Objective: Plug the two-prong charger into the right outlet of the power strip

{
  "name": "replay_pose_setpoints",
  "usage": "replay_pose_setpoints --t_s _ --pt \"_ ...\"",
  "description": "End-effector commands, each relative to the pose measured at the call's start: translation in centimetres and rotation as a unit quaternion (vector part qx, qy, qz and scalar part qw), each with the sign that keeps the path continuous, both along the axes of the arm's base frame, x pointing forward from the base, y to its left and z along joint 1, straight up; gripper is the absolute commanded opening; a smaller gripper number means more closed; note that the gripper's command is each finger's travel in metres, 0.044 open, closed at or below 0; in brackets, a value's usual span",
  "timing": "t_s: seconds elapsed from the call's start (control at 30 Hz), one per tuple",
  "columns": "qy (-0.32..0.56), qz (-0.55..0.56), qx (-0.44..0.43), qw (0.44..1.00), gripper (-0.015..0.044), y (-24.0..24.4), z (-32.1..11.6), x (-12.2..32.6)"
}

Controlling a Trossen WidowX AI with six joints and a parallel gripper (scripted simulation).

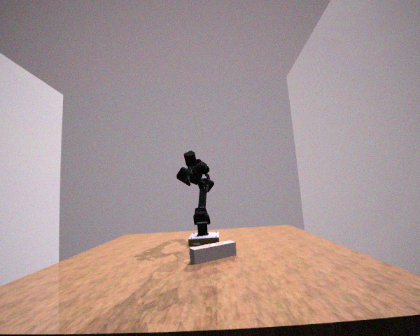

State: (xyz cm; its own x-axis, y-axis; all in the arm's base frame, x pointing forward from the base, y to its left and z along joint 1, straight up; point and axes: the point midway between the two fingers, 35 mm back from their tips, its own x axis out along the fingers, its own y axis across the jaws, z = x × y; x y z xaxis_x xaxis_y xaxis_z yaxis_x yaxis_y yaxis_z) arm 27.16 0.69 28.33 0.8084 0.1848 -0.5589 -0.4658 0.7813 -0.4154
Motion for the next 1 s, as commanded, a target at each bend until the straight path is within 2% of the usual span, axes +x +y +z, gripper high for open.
replay_pose_setpoints --t_s 0.0,0.47,0.97 --pt "0.046 -0.017 0.015 0.999 0.044 -0.1 -2.2 0.4" --pt "0.195 -0.09 0.052 0.975 0.044 -0.7 -8.7 1.1" --pt "0.341 -0.175 0.06 0.922 0.044 -1.2 -15.1 0.1"
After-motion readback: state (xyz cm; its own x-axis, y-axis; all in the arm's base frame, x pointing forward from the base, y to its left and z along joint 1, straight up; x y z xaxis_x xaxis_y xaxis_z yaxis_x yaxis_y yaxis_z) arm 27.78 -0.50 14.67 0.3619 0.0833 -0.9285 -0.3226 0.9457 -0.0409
